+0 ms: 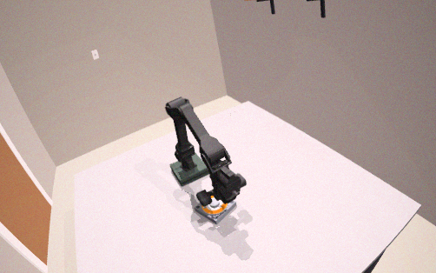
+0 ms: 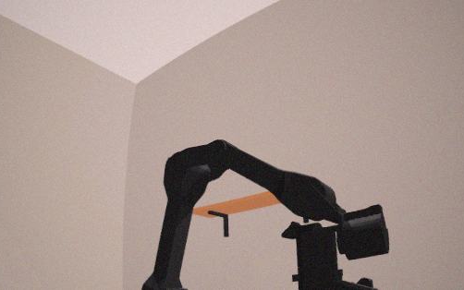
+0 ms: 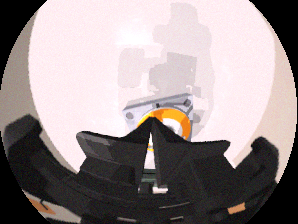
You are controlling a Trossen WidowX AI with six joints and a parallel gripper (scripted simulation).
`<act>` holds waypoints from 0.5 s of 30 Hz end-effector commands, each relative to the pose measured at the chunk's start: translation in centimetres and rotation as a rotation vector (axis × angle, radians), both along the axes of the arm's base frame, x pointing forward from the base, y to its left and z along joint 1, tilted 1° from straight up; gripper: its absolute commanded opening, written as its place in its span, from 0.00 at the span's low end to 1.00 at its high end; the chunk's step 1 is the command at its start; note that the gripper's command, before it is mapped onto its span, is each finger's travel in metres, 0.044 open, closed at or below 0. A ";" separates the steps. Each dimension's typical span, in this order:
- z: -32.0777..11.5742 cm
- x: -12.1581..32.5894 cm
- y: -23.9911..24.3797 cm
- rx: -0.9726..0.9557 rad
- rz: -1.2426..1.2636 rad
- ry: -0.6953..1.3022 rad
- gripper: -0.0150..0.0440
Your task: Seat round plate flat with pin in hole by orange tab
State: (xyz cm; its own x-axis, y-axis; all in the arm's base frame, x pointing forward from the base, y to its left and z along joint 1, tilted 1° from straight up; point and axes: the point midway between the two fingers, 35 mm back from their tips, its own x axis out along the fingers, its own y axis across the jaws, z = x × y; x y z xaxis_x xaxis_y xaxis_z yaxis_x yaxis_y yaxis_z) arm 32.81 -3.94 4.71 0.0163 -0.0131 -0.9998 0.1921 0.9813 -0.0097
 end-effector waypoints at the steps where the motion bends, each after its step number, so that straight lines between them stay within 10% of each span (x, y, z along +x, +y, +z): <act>1: 1.8 0.2 0.0 -0.005 0.004 -0.004 0.25; 15: 2.9 -0.1 0.1 0.000 0.004 0.000 0.25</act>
State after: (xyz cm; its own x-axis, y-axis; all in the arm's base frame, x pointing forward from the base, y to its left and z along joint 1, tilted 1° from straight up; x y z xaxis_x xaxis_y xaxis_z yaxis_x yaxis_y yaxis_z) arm 32.71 -3.79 7.70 0.0188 -0.0133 -0.9997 0.1878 0.9822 -0.0096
